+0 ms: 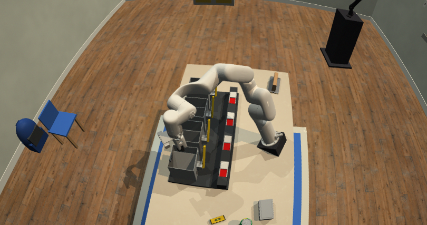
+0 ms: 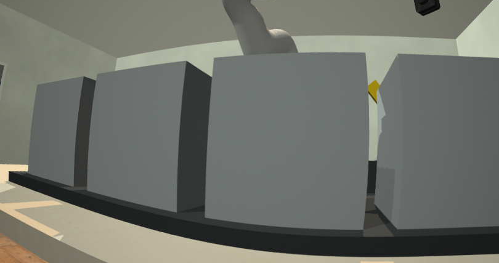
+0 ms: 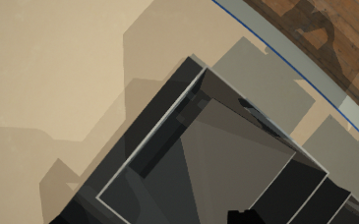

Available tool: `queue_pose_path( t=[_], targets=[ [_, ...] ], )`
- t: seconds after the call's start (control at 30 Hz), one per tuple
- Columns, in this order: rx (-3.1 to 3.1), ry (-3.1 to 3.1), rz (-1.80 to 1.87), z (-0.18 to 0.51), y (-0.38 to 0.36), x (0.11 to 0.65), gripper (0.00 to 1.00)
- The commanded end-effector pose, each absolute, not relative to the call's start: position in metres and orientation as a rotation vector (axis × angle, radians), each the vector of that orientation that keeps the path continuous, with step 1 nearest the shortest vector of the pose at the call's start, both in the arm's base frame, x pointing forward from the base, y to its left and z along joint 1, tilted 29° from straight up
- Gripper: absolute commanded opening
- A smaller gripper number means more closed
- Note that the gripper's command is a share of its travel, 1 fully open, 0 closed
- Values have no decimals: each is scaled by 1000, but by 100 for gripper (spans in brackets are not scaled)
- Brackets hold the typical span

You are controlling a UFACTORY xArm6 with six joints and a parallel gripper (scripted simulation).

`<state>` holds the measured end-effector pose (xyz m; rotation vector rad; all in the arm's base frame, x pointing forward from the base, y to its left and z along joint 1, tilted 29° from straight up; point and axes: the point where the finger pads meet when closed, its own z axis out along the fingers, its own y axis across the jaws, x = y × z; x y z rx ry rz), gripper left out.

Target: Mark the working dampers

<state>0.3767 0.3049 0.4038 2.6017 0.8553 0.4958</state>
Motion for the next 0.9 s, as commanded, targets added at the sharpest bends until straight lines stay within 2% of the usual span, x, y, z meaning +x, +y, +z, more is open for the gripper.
queue_pose_path(
  t=[0.0, 0.6, 0.87],
  targets=[
    [2508, 1064, 449, 406, 305, 377, 0],
    [2009, 1753, 256, 405, 306, 376, 0],
    [1940, 1822, 233, 405, 306, 376, 0]
  ],
)
